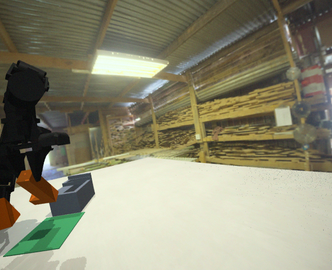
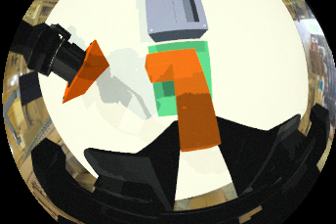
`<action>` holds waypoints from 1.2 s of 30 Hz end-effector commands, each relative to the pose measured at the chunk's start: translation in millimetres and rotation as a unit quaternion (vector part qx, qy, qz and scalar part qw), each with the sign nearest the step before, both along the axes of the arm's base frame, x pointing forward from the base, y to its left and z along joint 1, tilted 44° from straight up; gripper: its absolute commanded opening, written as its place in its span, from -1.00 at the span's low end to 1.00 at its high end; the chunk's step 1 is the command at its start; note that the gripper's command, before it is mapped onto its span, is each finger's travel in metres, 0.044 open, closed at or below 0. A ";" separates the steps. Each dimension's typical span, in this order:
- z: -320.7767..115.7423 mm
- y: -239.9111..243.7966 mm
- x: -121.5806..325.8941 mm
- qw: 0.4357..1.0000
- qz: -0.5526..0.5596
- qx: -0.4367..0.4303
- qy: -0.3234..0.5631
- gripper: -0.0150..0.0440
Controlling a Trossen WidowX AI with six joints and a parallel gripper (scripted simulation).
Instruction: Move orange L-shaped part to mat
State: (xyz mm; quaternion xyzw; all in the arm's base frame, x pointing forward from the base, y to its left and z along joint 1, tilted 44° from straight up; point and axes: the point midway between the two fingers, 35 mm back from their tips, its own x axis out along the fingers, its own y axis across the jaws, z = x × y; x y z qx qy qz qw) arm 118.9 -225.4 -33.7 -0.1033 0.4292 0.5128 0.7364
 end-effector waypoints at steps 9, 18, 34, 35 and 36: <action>-13.9 13.1 3.3 1.000 -0.001 0.001 0.000 -0.49; -24.5 22.8 4.9 1.000 -0.001 0.001 -0.001 -0.49; -43.3 40.3 7.7 1.000 -0.001 0.001 -0.001 -0.49; -43.9 40.9 7.7 1.000 -0.001 0.001 -0.001 -0.49; -44.1 41.1 7.7 1.000 -0.001 0.001 -0.001 -0.49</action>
